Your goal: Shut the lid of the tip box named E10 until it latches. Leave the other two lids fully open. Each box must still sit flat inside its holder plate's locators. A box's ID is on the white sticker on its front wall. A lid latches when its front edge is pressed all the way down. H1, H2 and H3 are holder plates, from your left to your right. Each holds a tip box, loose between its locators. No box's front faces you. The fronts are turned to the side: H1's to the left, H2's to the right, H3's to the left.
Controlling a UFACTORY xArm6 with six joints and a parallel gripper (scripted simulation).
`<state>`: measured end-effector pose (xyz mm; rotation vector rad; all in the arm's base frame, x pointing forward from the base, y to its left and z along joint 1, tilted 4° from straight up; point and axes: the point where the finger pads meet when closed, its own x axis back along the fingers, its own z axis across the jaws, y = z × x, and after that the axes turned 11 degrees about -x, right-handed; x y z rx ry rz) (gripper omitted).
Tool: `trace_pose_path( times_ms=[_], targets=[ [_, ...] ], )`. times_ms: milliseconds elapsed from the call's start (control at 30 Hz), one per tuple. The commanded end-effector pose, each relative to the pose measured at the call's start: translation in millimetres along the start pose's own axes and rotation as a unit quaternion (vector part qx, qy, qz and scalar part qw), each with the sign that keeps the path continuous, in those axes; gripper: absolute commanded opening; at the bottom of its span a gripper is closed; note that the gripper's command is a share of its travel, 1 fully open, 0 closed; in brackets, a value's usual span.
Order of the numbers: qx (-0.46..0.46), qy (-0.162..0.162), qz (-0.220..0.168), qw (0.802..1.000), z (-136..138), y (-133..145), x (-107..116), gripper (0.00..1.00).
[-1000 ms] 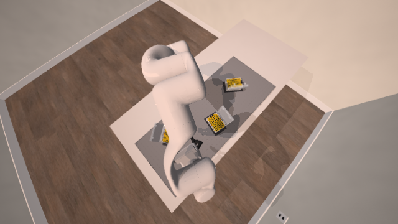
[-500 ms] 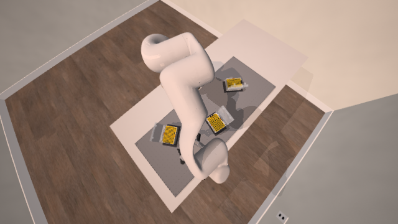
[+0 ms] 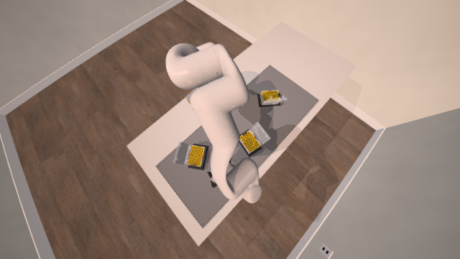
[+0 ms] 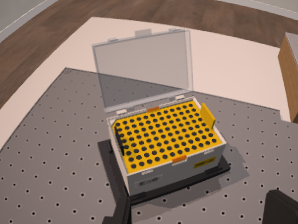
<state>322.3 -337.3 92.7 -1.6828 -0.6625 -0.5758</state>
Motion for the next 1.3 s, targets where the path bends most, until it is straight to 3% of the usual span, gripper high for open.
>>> trace_pose_path(
  times_ms=[0,733,1267],
  targets=[
    [-0.001,-0.001,-0.002,1.0,0.9,13.1,-10.6,1.0],
    [-0.001,-0.001,-0.002,1.0,13.5,79.2,-77.7,1.0],
    [-0.001,-0.001,-0.002,1.0,13.5,79.3,-77.6,1.0]
  ],
)
